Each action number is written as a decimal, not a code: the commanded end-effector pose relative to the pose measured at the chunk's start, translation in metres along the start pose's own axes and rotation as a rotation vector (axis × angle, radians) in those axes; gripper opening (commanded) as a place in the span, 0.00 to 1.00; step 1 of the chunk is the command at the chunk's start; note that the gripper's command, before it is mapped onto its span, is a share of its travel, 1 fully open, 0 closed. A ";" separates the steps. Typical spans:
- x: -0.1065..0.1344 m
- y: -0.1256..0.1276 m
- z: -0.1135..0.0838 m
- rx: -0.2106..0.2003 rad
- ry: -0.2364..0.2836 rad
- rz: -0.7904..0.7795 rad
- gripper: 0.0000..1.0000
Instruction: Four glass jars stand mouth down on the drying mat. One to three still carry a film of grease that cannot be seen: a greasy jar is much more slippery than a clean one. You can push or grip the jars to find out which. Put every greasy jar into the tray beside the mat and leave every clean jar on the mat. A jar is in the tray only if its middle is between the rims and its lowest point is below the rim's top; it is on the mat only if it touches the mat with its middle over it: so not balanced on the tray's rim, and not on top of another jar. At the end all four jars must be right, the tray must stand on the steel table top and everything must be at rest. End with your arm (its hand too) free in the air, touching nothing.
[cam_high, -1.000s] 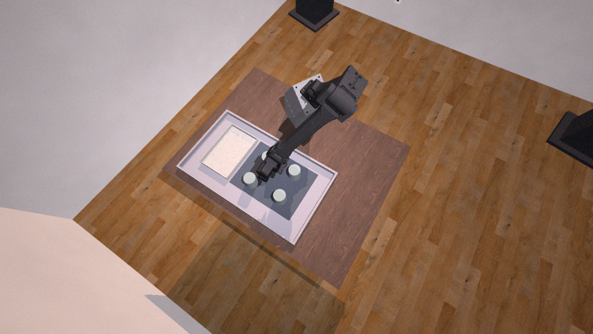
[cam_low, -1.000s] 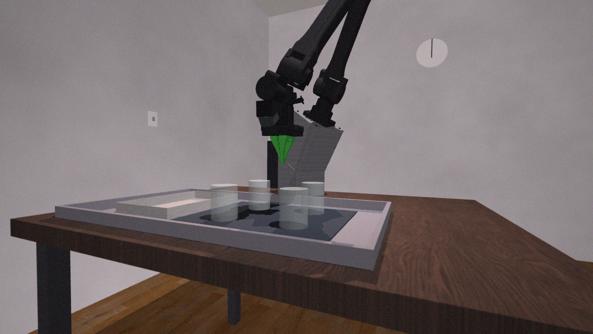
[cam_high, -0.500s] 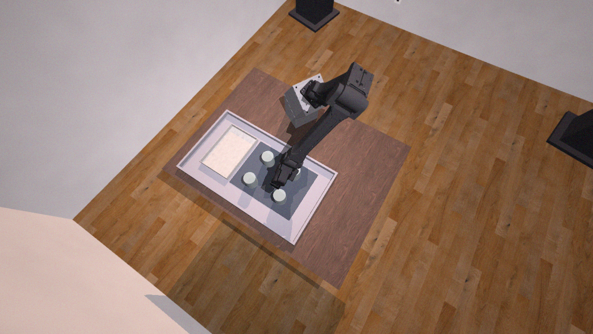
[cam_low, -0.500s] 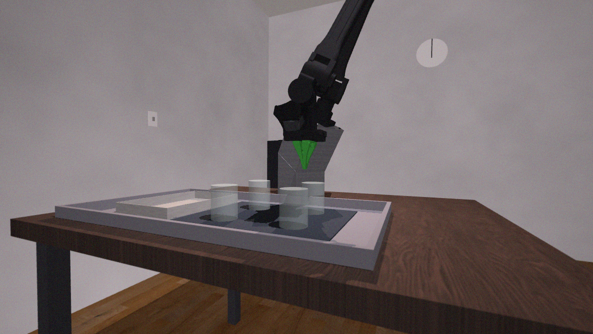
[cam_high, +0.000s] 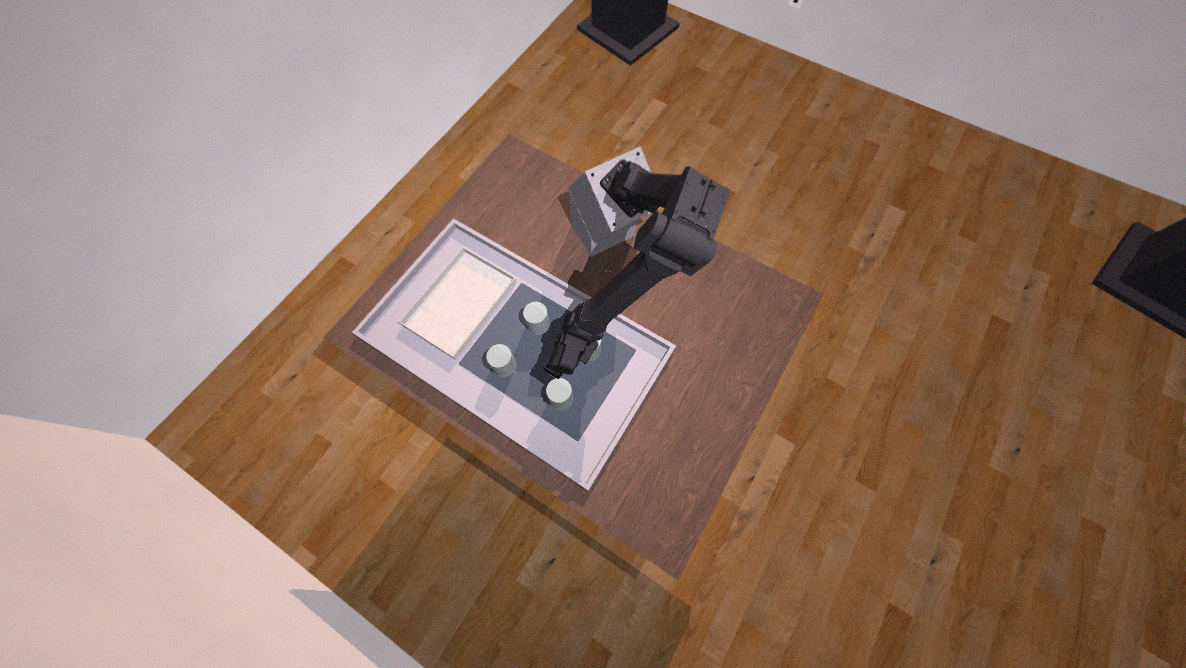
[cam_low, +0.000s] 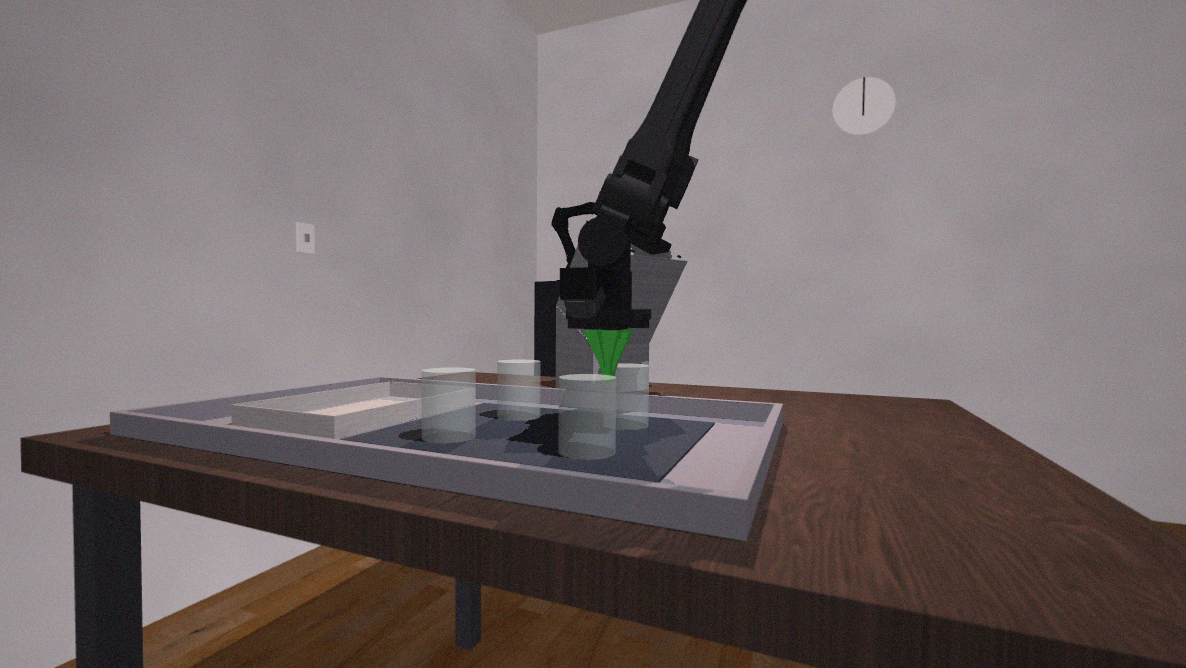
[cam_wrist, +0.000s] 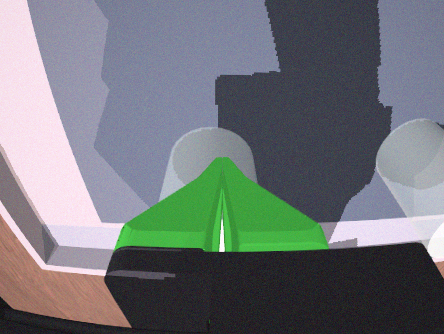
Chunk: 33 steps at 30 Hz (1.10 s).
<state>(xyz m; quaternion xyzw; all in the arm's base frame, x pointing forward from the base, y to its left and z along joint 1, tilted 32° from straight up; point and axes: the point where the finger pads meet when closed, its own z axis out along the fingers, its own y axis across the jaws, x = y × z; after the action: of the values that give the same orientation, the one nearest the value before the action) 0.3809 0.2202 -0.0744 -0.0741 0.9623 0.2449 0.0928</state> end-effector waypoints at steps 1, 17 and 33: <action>-0.017 0.008 -0.003 -0.009 -0.038 -0.004 0.00; -0.023 0.012 -0.004 -0.009 -0.038 -0.004 0.00; -0.021 0.012 -0.004 -0.009 -0.038 -0.004 0.00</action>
<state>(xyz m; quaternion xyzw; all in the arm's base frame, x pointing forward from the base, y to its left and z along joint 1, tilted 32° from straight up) 0.3935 0.2256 -0.0681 -0.0717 0.9604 0.2484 0.1035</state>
